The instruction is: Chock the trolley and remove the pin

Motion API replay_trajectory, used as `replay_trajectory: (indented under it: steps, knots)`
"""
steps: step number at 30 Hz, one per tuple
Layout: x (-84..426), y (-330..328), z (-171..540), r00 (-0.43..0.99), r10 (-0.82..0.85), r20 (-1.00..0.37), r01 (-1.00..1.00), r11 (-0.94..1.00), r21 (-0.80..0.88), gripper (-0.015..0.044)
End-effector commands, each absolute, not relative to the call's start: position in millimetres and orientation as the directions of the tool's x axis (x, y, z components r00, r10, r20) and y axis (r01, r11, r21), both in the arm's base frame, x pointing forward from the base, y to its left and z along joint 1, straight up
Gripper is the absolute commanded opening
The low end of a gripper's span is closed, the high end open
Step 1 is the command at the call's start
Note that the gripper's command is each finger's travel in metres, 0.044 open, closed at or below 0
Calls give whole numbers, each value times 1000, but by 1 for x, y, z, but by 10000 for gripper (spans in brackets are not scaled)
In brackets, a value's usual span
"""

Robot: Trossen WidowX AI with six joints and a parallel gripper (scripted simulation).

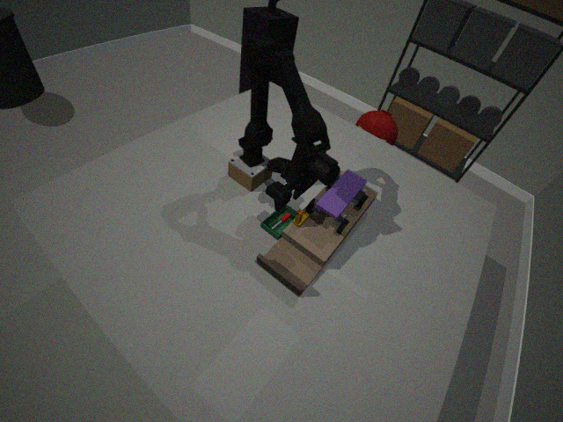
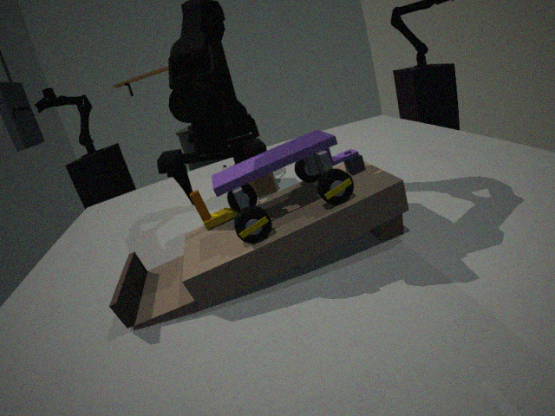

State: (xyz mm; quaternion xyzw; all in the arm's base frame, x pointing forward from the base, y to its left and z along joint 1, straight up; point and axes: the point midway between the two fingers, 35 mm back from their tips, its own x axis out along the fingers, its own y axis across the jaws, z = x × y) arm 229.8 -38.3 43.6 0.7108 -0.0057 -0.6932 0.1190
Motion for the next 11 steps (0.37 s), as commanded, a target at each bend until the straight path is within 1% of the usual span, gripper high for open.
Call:
replay_trajectory:
  steps: [1,11]
  knots:
    - [231,-38,58,48,-174,-984,151,-972,180,440]
    - [233,-38,82,48,-174,-984,150,-972,180,440]
